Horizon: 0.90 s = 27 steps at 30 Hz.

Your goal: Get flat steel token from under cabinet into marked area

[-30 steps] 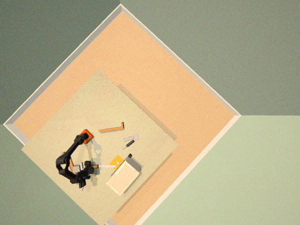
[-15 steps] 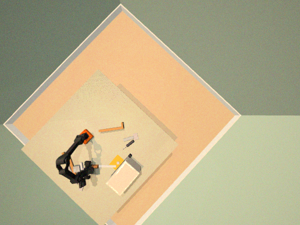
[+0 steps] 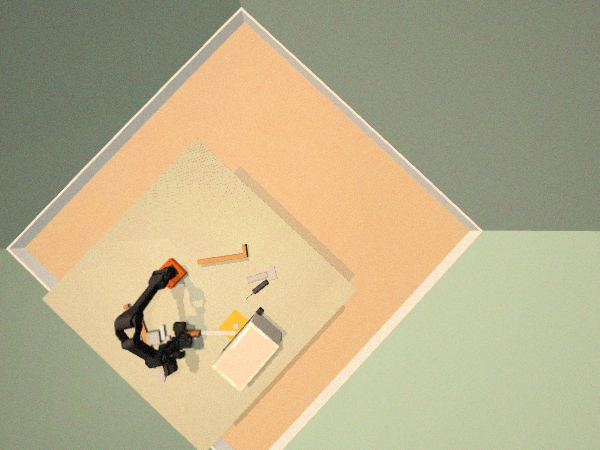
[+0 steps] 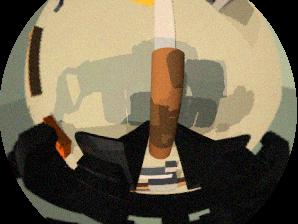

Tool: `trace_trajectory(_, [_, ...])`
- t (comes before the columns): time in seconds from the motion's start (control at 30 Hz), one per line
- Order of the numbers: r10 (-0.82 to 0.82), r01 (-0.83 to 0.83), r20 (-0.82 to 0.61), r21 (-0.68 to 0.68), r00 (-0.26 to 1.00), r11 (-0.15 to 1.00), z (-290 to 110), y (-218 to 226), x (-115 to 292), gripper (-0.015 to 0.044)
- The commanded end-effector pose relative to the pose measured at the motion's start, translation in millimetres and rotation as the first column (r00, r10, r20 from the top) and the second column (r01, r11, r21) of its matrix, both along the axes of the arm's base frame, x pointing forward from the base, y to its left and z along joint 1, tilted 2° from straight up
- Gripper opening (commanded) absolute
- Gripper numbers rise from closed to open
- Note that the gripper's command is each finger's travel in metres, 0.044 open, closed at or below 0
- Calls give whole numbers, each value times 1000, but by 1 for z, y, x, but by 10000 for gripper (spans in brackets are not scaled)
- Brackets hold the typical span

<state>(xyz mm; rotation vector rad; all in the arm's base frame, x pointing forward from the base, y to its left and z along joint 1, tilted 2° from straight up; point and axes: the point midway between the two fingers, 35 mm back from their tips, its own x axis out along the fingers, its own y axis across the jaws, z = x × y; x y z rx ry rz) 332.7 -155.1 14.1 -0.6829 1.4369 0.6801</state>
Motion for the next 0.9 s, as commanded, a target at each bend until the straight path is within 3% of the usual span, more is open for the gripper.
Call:
trace_trajectory(0.0, [0,0,6,2,1000,1000,0,7,7,0])
trace_trajectory(0.87, [0,0,9,7,1000,1000,2,45,39,0])
